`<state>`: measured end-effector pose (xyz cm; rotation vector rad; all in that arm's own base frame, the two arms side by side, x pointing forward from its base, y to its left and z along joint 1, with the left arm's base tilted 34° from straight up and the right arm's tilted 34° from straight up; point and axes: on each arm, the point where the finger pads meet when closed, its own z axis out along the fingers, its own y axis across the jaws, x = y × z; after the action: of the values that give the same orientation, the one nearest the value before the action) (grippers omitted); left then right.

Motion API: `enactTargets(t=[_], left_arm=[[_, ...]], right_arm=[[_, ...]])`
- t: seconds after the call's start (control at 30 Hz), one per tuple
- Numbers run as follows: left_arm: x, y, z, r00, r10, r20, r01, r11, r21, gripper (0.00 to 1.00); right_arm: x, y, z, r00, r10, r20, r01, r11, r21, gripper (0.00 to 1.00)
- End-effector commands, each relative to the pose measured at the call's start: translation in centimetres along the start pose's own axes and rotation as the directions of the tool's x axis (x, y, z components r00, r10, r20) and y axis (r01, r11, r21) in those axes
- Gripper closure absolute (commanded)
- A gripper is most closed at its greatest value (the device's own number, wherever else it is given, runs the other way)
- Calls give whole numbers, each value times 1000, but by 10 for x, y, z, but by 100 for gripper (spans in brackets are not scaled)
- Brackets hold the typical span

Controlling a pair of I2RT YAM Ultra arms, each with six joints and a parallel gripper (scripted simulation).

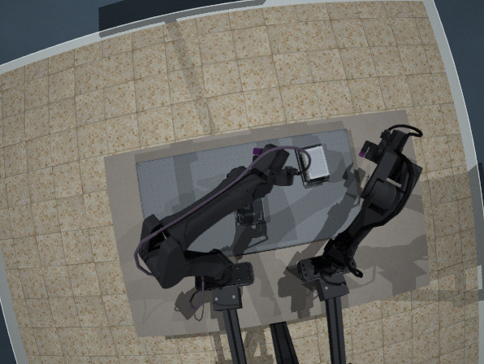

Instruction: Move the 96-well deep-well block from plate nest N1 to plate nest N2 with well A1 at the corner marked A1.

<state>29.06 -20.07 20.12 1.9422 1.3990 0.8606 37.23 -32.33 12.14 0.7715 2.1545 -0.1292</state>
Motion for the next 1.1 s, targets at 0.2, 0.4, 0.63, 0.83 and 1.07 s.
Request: enactTargets(t=[0.2, 0.4, 0.63, 0.83, 1.07], left_arm=[[-51, -22, -69, 920, -357, 163, 380, 913, -150, 0], [-65, -38, -93, 838, -478, 262, 525, 838, -151, 0], [-79, -61, -137, 604, -650, 462, 749, 661, -48, 0], [-87, -84, -164, 427, -708, 562, 819, 566, 91, 0], [-90, -95, -176, 360, -719, 594, 824, 544, 159, 0]], right_arm=[[38, 102, -49, 945, -299, -130, 296, 954, -39, 0], [48, 132, -64, 909, -396, -132, 388, 918, -83, 0], [91, 185, -76, 817, -559, -140, 521, 820, -236, 0], [125, 206, -83, 759, -628, -173, 563, 766, -310, 0], [119, 212, -83, 767, -623, -150, 563, 767, -308, 0]])
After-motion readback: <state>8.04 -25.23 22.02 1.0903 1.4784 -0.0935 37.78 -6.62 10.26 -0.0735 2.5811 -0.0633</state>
